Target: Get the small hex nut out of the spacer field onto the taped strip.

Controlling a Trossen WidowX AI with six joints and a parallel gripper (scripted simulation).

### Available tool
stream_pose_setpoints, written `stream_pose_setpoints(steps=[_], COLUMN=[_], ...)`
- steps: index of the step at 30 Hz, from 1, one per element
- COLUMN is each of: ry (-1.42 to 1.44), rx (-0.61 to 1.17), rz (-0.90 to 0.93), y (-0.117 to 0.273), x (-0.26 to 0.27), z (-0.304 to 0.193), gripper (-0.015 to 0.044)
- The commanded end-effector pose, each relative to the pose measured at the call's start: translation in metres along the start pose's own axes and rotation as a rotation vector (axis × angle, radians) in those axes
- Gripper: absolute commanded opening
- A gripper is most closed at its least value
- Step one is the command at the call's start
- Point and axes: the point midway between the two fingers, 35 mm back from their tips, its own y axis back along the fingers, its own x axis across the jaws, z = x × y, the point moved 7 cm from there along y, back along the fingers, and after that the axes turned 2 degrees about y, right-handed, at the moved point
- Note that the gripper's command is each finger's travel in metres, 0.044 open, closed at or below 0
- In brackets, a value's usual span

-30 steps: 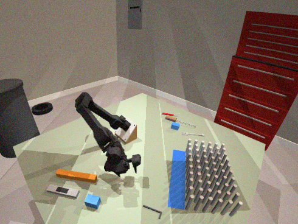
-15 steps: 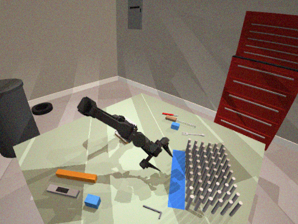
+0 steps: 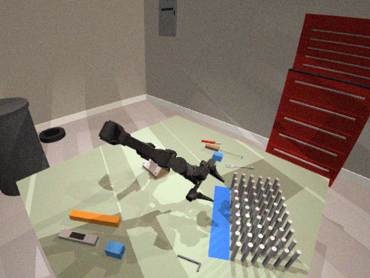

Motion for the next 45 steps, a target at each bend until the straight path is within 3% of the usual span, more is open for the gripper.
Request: stream_pose_setpoints(steps=[1,25,37,45], ry=[0.006,0.009,-0.014,0.0], rx=[0.001,0.017,0.33,0.6], rz=[0.005,0.03,0.3,0.327], y=[0.0,-0.003,-0.021,0.006], x=[0.001,0.011,0.177,0.306], z=[-0.001,0.0,-0.005,-0.05], gripper=[0.044,0.044,0.044,0.044])
